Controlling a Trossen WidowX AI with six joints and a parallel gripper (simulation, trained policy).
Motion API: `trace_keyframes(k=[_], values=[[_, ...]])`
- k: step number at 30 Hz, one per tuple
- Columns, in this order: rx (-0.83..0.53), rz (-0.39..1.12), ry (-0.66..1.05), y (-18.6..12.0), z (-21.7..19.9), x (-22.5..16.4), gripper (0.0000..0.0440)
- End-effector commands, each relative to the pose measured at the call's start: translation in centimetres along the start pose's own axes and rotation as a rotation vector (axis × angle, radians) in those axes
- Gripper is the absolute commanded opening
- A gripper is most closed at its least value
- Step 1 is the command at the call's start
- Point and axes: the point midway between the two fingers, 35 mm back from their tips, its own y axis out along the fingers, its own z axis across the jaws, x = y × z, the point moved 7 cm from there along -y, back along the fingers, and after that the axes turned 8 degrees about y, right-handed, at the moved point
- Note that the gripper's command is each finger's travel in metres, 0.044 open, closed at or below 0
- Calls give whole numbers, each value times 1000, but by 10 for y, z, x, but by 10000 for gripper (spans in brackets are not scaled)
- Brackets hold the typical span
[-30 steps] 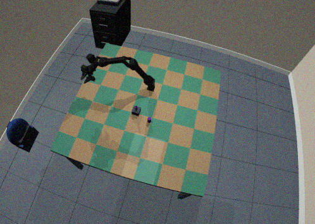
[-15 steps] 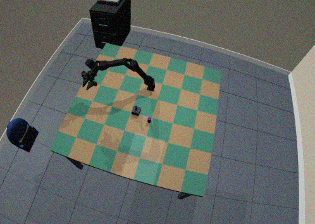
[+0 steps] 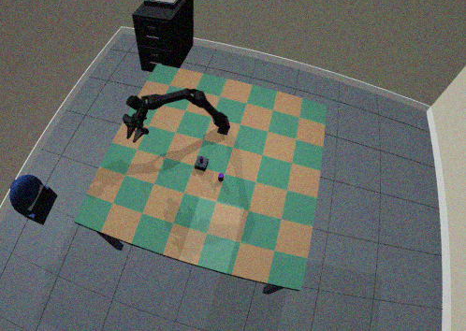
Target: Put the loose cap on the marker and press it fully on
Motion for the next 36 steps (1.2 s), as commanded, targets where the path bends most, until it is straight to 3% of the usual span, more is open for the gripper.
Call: trace_keyframes(k=[1, 36], values=[[-29, 11, -11, 9, 1, -17, 290], [-347, 122, -20, 79, -29, -138, 300]])
